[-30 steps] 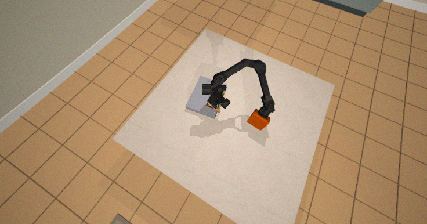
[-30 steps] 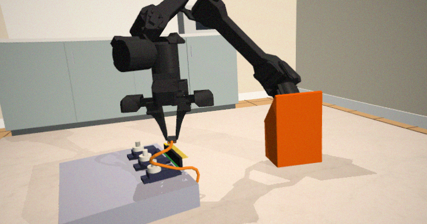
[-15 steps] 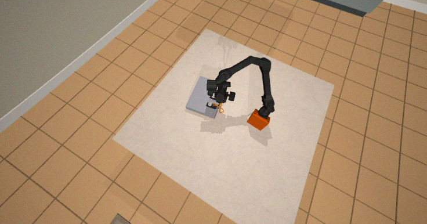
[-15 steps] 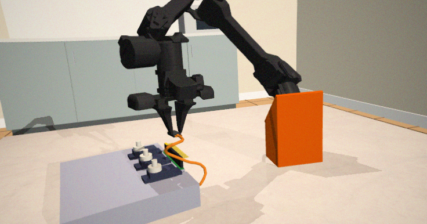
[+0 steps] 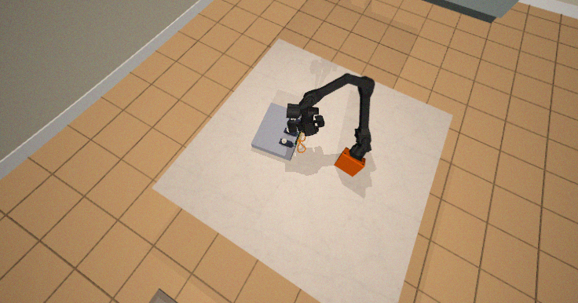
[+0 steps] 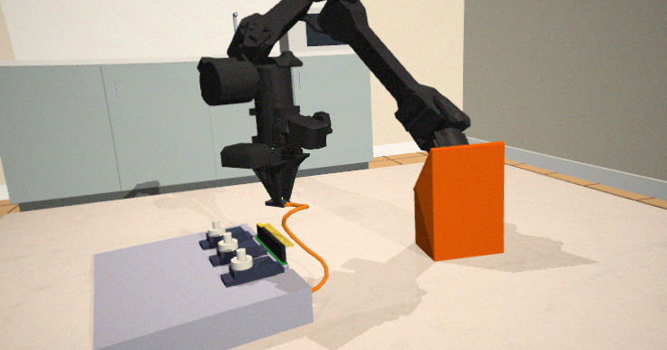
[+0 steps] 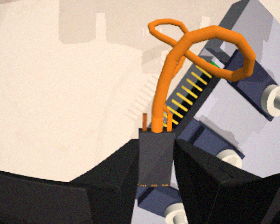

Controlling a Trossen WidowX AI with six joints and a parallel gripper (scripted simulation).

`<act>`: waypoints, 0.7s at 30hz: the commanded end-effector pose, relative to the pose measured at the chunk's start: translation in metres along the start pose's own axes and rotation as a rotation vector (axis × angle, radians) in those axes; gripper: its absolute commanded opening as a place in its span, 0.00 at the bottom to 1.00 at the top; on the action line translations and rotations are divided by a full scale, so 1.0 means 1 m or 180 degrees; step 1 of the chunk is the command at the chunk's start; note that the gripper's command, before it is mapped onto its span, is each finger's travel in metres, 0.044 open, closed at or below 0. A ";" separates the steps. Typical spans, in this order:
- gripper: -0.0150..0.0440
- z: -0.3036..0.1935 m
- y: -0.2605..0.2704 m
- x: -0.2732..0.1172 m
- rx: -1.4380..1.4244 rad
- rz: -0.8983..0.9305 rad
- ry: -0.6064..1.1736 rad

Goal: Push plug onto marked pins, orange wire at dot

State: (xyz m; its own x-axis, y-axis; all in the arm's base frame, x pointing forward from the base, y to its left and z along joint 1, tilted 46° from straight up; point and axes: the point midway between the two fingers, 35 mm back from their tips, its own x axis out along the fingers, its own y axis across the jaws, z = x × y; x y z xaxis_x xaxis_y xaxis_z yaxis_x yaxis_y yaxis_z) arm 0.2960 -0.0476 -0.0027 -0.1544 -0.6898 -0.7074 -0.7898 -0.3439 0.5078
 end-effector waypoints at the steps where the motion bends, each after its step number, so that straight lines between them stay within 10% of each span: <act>1: 0.25 -0.003 0.010 0.001 -0.0349 0.0008 0.0005; 21: 0.25 -0.010 0.057 0.007 -0.2329 0.0033 0.0004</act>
State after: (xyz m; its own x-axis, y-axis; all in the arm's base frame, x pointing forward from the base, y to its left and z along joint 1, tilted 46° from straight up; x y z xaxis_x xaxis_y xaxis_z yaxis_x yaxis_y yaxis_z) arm 0.2612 -0.0737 0.0233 -0.1575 -0.6938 -0.7027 -0.2655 -0.6557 0.7068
